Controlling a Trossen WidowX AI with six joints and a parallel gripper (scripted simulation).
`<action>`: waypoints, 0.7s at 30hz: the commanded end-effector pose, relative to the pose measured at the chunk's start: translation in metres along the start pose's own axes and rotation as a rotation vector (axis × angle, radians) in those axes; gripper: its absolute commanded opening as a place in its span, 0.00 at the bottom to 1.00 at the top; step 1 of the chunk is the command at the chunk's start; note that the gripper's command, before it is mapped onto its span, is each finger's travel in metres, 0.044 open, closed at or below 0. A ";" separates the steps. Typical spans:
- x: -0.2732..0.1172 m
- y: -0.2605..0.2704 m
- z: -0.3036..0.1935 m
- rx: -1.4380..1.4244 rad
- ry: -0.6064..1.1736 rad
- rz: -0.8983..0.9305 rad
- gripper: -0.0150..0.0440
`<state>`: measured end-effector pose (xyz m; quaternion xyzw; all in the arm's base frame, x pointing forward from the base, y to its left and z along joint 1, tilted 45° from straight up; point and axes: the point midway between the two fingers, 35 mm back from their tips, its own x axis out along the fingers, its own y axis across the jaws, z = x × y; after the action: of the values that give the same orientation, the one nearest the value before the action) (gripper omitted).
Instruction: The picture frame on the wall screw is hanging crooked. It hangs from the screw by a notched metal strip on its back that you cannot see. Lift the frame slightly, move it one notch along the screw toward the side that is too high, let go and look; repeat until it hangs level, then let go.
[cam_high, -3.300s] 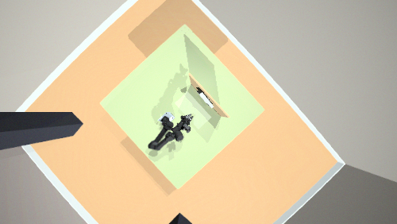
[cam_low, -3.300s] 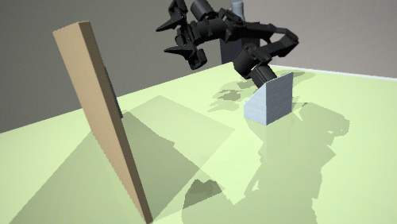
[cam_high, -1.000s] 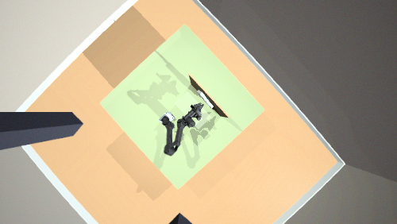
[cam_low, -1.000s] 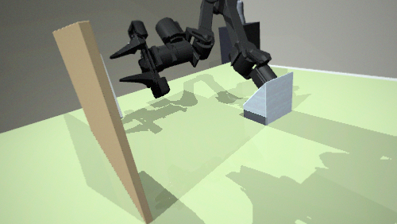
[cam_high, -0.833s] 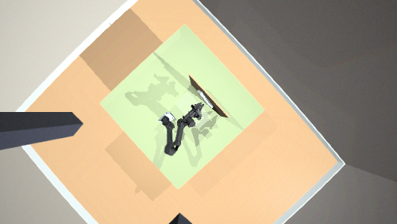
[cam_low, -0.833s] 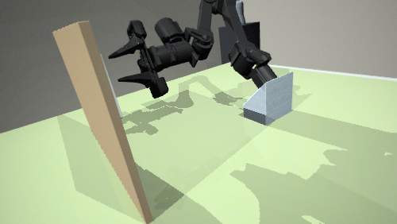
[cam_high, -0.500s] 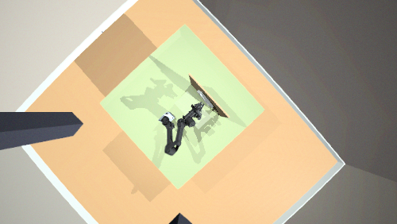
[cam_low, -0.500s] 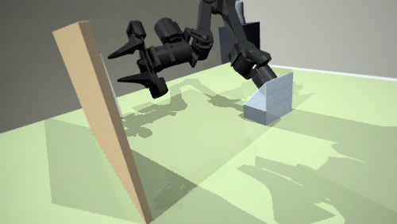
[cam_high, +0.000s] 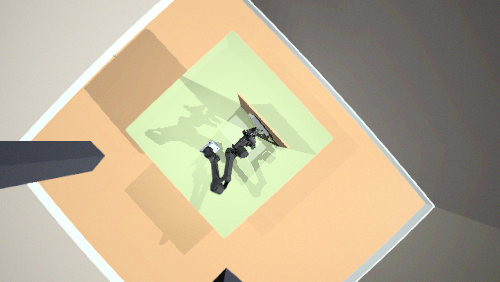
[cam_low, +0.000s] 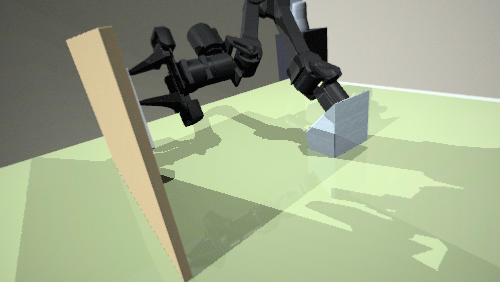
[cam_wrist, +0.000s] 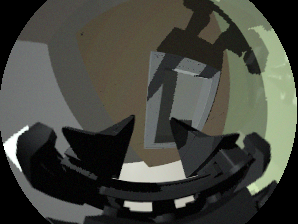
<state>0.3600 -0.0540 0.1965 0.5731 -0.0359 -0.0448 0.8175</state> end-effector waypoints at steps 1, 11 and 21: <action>0.007 0.000 0.001 -0.005 -0.006 0.000 0.69; 0.022 -0.001 0.001 -0.005 -0.006 0.000 0.69; 0.023 -0.001 0.001 -0.005 -0.006 0.000 0.69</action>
<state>0.3820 -0.0566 0.1960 0.5731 -0.0362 -0.0446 0.8175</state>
